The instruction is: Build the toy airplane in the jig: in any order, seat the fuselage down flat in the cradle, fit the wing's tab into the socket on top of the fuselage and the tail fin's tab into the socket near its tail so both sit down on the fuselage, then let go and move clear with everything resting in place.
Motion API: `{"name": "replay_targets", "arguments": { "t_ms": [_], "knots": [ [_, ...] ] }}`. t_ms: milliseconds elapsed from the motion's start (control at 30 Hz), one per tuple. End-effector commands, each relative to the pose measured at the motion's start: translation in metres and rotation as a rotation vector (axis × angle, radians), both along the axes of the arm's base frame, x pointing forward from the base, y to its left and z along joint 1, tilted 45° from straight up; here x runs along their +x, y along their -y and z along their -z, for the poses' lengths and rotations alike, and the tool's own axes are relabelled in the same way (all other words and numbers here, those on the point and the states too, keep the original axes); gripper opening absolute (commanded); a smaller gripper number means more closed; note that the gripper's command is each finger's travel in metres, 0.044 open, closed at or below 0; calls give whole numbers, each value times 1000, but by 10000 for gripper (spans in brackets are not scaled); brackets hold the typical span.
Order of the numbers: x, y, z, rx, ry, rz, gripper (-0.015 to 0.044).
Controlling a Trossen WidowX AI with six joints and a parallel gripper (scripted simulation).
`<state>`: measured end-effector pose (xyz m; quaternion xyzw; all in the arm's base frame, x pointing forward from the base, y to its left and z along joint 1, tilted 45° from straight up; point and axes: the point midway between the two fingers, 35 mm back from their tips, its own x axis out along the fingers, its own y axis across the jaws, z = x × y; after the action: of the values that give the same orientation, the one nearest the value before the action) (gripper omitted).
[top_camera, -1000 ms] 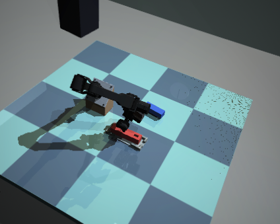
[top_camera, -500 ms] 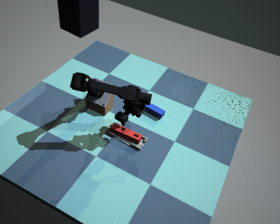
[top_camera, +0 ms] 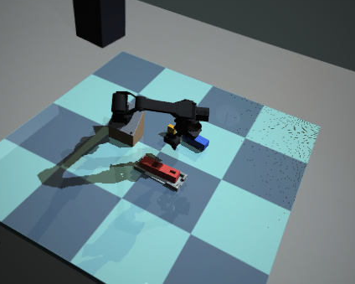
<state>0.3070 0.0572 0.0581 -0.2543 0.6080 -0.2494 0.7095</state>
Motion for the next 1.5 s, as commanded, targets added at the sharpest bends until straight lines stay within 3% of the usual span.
{"name": "replay_targets", "arguments": {
  "t_ms": [0, 333, 1467],
  "knots": [
    [8, -37, 32, 5, -5, -4, 440],
    [-3, -114, 126, -28, -14, -5, 440],
    [8, -58, 183, -31, -13, -5, 440]
  ]
}}
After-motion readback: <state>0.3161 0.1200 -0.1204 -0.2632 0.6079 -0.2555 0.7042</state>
